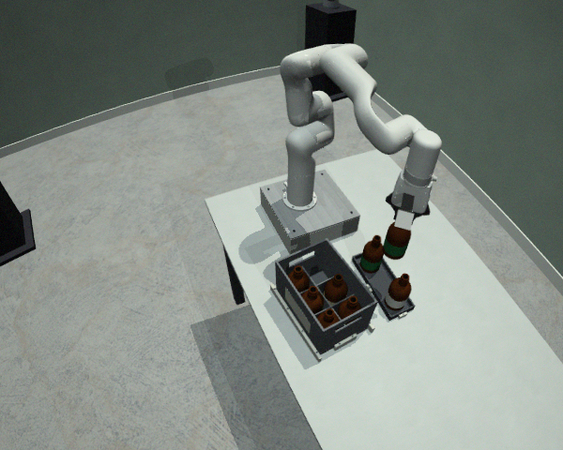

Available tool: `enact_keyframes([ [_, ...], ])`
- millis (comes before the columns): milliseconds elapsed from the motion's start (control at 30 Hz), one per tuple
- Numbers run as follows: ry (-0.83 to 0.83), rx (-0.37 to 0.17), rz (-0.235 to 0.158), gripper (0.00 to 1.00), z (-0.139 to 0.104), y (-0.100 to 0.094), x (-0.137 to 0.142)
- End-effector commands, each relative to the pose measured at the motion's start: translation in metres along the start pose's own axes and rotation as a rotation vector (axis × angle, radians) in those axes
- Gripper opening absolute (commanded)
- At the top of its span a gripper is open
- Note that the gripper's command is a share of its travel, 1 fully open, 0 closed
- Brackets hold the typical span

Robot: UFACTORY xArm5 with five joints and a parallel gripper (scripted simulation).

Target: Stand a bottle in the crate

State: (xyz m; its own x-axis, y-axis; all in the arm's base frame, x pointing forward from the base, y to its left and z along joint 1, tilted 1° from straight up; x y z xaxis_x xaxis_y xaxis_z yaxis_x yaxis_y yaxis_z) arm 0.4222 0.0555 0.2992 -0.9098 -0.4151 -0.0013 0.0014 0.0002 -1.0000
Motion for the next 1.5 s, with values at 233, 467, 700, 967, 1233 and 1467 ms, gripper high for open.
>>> enact_keyframes([
  [233,0.0,0.001,0.004,0.0,0.001,-0.002,0.001],
  [467,0.0,0.001,0.004,0.0,0.003,-0.002,0.004],
  [700,0.0,0.001,0.004,0.0,0.006,-0.001,0.009],
  [967,0.0,0.001,0.003,0.0,0.01,-0.001,0.016],
  [1233,0.0,0.001,0.003,0.0,0.018,-0.001,0.027],
  [1467,0.0,0.001,0.002,0.0,0.023,-0.001,0.036],
])
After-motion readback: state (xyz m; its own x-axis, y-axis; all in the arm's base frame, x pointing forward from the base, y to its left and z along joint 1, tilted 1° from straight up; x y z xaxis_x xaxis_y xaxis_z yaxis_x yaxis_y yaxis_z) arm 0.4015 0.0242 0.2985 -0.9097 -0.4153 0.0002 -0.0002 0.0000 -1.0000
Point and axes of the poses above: the point where the finger pads meet when closed, its own y axis out along the fingers, its own x axis across the jaws, z = x × y, the point moved 5 cm from there along -y, back along the fingers, and after that the axes turned 10 degrees about y, right-handed, at the moved point
